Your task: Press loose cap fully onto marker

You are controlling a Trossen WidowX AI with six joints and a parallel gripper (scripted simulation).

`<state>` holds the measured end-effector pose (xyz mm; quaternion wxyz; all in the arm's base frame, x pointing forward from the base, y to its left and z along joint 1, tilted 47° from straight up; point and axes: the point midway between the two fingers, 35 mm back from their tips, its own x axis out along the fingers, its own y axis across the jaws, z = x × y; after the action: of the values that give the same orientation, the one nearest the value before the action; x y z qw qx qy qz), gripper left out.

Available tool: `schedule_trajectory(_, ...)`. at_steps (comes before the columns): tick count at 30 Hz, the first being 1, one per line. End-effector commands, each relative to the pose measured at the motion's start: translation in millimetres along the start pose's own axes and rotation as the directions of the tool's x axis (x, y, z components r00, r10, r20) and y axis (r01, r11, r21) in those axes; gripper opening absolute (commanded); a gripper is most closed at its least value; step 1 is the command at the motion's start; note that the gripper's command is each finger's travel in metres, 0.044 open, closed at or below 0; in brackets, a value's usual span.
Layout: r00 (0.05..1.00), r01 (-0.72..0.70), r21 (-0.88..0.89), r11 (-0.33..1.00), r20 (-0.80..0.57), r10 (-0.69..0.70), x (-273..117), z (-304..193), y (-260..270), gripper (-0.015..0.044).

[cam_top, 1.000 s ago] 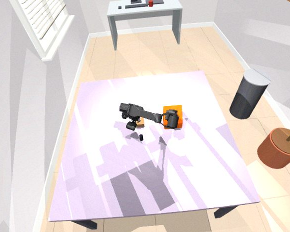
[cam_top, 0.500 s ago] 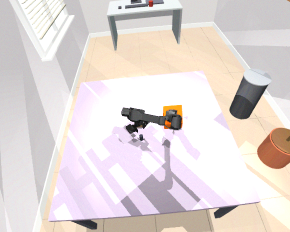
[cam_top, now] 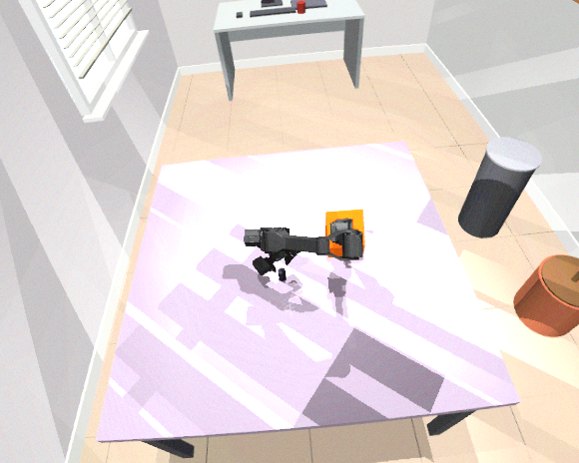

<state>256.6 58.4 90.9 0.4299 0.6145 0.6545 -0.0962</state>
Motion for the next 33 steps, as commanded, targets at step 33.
schedule_trajectory(33, 1.000, -0.003, 0.010, 1.000, -0.006, 0.003, 56, -1, -2, 0.0245)
